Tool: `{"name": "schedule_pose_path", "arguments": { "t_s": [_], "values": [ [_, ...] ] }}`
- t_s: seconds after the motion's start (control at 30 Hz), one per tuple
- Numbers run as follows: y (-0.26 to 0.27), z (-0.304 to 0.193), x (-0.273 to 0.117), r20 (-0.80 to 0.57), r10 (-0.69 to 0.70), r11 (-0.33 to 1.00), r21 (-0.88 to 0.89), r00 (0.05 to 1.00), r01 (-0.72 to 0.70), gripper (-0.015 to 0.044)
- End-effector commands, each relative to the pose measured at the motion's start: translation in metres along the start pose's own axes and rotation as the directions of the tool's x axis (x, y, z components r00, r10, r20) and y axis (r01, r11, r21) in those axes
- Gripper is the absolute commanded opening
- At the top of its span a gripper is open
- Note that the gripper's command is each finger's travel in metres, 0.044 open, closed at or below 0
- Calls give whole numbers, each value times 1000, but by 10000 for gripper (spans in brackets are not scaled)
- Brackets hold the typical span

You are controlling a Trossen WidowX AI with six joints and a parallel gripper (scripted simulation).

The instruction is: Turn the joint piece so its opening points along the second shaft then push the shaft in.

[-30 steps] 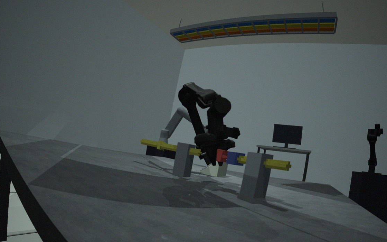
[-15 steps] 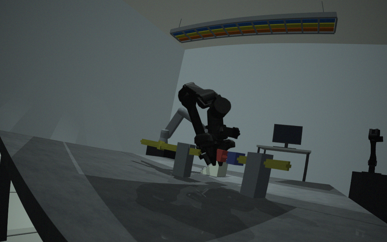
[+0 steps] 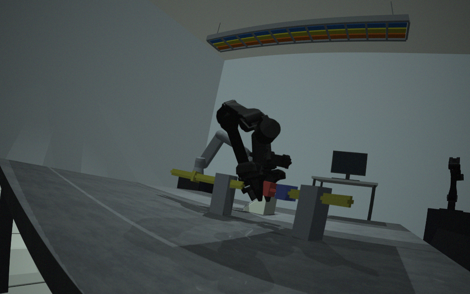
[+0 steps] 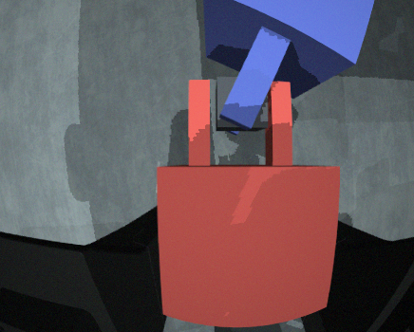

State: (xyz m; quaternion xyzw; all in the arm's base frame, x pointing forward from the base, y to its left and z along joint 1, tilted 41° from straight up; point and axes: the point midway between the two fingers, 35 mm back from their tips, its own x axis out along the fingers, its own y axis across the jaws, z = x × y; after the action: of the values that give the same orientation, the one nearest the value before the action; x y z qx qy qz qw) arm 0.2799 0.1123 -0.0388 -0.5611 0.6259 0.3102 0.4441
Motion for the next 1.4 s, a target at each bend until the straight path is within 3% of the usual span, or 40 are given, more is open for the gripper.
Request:
{"name": "schedule_pose_path", "arguments": {
  "t_s": [0.0,0.3,0.77,1.2,1.37],
  "values": [
    [0,0,0,0,0,1000,0,1000,0,199],
    [0,0,0,0,0,1000,0,1000,0,436],
    [0,0,0,-5,1,1000,1,1000,-1,440],
    [1,9,-23,-403,14,1000,1,915,-15,440],
    [0,11,-28,-446,3,1000,-5,895,-6,440]
  ]
}}
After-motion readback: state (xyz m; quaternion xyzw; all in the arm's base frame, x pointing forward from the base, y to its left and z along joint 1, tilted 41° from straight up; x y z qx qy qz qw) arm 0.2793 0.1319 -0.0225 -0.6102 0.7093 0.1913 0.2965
